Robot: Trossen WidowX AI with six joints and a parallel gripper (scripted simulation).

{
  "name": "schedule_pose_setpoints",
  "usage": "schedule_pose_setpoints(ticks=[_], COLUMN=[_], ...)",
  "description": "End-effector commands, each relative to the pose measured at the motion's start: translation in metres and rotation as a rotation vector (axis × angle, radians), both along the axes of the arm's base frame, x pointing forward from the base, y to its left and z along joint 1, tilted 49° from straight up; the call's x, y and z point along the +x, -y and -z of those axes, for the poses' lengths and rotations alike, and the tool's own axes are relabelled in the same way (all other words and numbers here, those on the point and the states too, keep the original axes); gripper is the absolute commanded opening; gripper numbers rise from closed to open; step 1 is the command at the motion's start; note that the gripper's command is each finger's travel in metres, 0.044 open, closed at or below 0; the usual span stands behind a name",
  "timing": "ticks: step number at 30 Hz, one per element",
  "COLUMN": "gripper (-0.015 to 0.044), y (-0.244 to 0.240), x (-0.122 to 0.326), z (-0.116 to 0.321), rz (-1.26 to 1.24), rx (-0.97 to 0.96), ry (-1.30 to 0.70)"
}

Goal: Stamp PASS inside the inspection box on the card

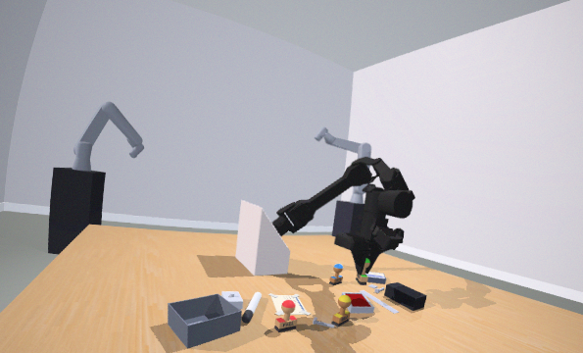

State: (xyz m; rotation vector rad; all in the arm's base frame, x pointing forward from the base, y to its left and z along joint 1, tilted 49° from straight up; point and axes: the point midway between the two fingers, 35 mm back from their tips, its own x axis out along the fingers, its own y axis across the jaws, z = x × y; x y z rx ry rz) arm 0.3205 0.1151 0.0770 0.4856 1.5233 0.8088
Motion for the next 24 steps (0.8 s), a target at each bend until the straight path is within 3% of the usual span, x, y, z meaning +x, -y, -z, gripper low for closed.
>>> schedule_pose_setpoints(ticks=[1, 24], gripper=[0.0000, 0.0000], y=[-0.003, -0.015], x=[0.000, -0.002], z=[0.002, 0.012], rz=[0.001, 0.001], rx=[0.004, 0.004], ry=[-0.003, -0.002])
